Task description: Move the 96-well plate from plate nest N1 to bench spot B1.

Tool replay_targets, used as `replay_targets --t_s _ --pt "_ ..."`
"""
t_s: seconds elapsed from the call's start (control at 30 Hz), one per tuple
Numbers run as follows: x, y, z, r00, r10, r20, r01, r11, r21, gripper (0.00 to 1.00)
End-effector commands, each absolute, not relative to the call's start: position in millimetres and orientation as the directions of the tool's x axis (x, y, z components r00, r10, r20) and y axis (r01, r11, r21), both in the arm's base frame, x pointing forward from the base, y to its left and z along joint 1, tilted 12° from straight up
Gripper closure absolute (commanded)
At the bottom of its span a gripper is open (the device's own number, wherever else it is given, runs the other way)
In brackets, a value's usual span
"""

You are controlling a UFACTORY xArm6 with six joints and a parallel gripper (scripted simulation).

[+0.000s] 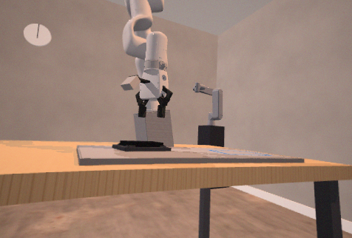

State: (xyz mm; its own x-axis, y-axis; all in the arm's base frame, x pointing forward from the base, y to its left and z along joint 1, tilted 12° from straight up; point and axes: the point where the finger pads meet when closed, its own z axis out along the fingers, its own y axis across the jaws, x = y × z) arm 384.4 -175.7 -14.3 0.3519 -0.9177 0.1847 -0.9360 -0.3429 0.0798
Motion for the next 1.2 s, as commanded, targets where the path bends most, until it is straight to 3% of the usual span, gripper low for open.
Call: replay_targets --t_s 0.0,0.17,1.17 --pt "375.8 -188.8 -15.9 0.186 -0.961 0.205 -0.983 -0.183 0.035 0.00" --pt "369.0 -196.6 -17.4 0.064 -0.977 0.203 -0.998 -0.064 0.005 0.00" --pt "369.1 -200.9 -38.7 0.064 -0.977 0.203 -0.998 -0.064 0.005 0.00"
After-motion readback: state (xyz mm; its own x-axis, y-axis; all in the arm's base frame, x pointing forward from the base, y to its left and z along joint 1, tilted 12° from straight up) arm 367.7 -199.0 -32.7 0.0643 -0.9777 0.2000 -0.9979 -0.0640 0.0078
